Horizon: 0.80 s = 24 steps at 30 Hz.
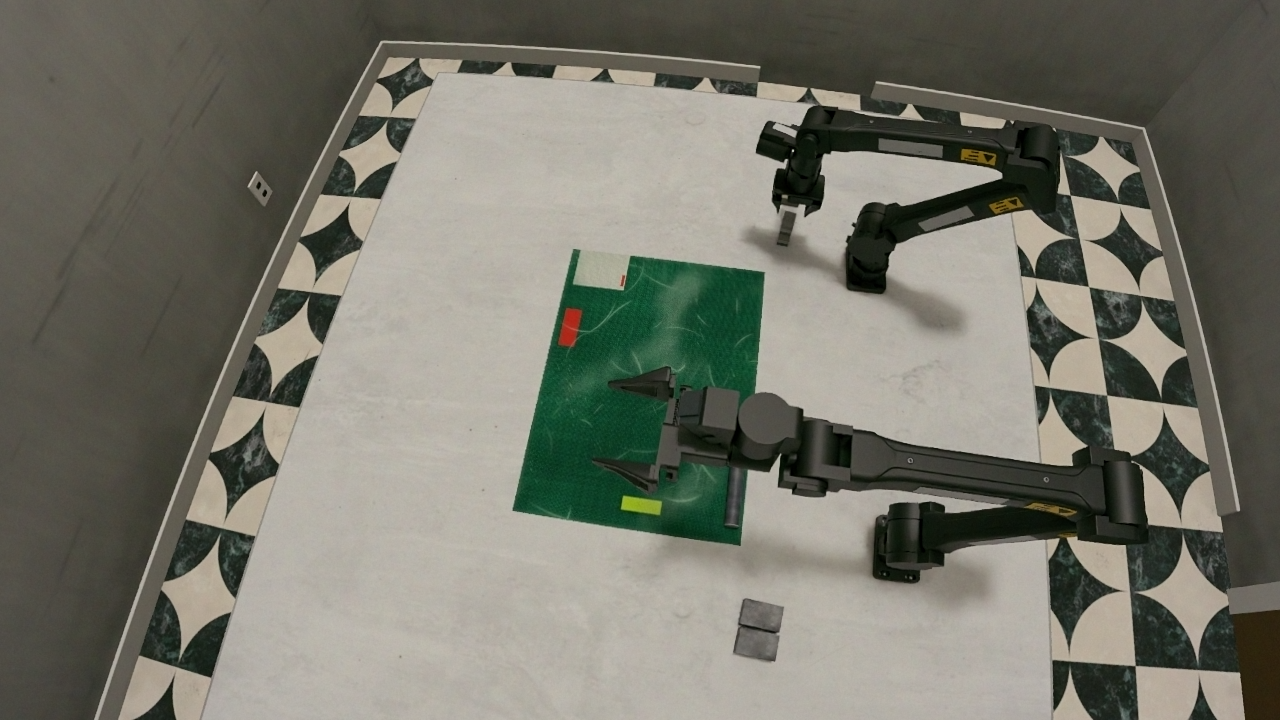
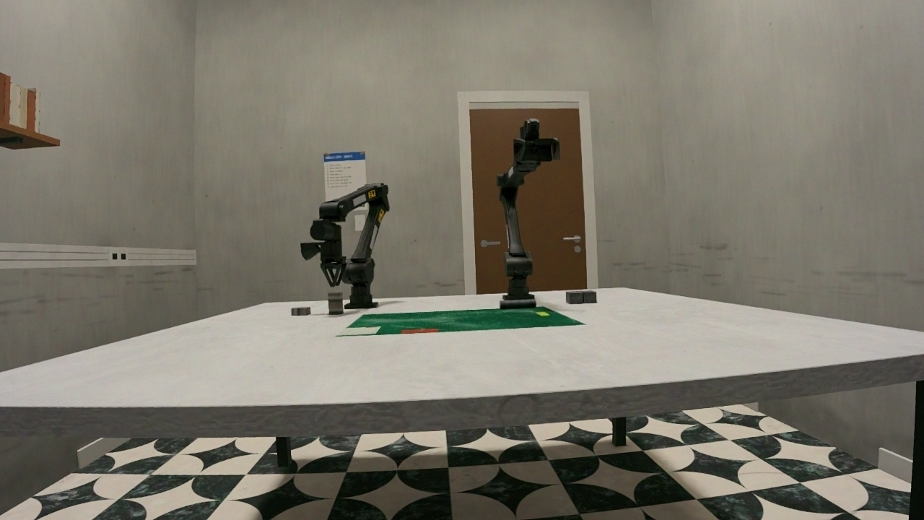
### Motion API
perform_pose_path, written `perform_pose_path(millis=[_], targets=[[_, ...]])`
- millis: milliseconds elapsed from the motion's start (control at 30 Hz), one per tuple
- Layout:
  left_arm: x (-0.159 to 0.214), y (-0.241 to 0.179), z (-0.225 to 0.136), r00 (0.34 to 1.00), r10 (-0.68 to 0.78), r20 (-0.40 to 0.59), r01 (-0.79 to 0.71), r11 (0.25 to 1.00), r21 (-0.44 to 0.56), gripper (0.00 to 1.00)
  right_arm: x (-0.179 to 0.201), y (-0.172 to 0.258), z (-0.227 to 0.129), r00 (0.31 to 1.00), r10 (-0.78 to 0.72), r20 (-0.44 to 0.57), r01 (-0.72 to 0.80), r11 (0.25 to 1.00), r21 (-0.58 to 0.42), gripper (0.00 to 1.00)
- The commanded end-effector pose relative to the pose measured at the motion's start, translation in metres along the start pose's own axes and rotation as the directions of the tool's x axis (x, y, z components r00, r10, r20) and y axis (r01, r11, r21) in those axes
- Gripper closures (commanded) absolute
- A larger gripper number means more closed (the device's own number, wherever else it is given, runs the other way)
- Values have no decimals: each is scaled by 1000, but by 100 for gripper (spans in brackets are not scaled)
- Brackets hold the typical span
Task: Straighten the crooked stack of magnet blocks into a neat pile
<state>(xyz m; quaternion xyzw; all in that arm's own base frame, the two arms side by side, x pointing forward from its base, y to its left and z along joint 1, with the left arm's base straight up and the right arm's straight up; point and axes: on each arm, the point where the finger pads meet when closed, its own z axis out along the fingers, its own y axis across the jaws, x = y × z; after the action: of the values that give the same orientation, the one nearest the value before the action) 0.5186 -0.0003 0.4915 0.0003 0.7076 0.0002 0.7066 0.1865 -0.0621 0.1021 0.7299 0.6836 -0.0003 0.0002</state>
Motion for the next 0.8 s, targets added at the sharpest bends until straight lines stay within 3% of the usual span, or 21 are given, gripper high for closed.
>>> perform_pose_path(millis=[0,533,567,767], targets=[[-26,-2,-1,999,-16,48,16,1000,4,0,-8,23,-19,991,134,15,-133,989,-58,40],[-26,-2,-1,999,-16,48,16,1000,4,0,-9,23,-19,995,103,14,-102,993,-59,40],[-26,-2,-1,999,-16,48,16,1000,4,0,-3,5,9,993,118,5,-118,993,-8,40],[-26,-2,-1,999,-16,48,16,1000,4,0,-3,6,20,995,100,0,-100,995,-9,40]])
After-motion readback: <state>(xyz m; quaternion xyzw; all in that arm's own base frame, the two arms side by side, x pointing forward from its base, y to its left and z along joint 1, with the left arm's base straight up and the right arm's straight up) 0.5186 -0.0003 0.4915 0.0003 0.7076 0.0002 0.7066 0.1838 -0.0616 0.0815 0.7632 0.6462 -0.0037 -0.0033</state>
